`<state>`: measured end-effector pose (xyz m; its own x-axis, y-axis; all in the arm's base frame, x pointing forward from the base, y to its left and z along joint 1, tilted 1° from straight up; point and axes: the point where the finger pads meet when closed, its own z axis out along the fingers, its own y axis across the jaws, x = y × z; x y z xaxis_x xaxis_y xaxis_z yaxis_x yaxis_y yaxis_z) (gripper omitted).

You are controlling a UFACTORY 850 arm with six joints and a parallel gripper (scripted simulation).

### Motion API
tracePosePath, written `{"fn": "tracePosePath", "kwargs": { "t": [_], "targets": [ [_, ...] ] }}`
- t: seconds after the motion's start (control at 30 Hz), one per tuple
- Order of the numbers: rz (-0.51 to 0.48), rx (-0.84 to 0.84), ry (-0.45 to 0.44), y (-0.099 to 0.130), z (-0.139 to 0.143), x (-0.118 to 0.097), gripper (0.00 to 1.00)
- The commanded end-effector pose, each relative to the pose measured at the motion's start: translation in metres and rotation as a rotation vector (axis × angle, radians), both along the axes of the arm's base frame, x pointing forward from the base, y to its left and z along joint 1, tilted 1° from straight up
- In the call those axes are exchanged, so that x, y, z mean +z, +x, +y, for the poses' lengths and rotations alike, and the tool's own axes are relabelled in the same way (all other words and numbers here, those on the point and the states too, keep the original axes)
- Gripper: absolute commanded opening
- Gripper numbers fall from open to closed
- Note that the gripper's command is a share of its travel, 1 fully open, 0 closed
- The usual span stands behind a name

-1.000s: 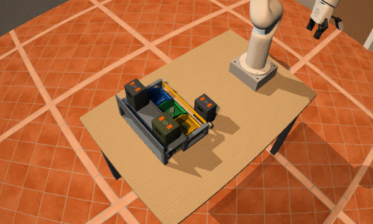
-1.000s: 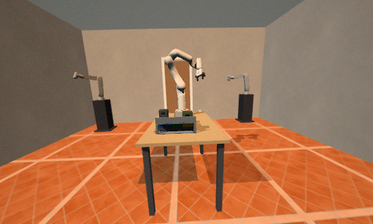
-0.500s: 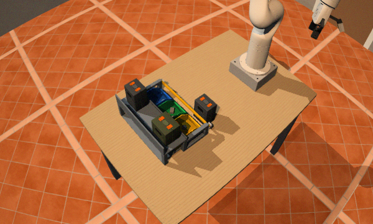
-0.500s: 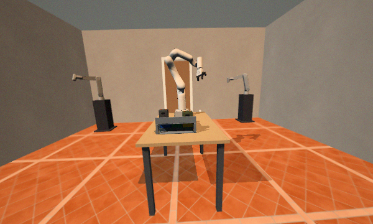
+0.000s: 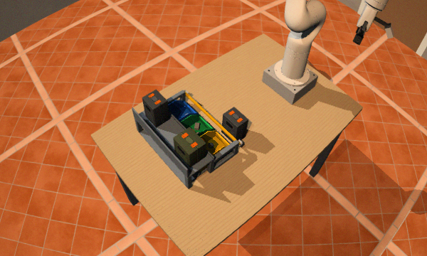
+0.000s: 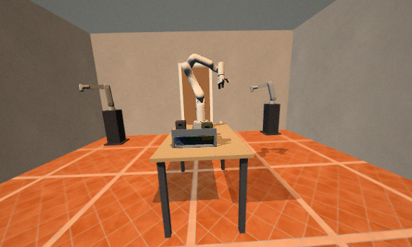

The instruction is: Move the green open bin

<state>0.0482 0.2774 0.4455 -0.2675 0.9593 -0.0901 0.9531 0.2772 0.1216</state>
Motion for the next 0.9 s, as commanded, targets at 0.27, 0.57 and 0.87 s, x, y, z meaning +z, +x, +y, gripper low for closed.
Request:
{"fn": "tracePosePath", "kwargs": {
  "t": [0.27,0.57,0.87],
  "targets": [
    [0.098,-0.246,0.050,0.0000,0.0002,0.0006,1.00],
    [0.098,-0.246,0.050,0.0000,0.0002,0.0006,1.00],
    [0.131,-0.330,0.067,0.0001,0.0002,0.0006,1.00]
  ]
}}
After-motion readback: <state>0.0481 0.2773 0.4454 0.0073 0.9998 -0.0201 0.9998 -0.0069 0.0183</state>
